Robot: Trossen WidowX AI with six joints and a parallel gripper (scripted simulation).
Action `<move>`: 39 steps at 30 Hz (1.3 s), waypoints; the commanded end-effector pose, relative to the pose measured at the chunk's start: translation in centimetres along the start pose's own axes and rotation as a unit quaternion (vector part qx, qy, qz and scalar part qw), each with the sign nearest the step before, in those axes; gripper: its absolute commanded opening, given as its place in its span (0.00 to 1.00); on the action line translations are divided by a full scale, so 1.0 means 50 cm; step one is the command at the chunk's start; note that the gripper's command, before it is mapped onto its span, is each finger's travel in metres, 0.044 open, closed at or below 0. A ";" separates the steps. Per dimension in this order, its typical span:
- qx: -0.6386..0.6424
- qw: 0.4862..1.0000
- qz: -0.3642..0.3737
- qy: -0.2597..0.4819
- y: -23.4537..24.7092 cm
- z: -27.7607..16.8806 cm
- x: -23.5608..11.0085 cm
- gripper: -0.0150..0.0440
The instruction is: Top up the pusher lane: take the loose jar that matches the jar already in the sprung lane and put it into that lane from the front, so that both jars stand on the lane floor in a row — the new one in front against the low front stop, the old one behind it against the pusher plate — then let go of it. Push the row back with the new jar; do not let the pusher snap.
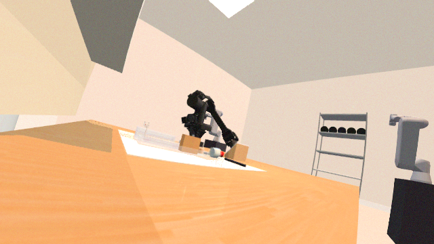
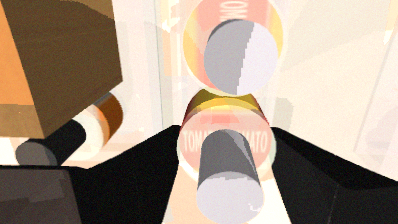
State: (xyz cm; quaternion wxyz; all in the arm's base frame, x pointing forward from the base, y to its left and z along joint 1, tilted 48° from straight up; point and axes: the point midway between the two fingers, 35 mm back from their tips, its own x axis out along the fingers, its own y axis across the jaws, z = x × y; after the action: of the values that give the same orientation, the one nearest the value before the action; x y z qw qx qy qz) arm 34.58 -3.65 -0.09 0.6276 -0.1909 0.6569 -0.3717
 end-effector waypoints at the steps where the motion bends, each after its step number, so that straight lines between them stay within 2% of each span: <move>1: 0.006 1.000 -0.004 -0.011 -0.005 0.013 0.002 0.25; 39: 0.006 1.000 -0.005 -0.011 -0.006 0.005 0.023 0.25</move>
State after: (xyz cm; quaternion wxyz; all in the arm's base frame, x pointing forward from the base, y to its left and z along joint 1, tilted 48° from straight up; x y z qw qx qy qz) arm 34.30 -4.45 -0.80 0.6296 -0.1909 0.6545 -0.3725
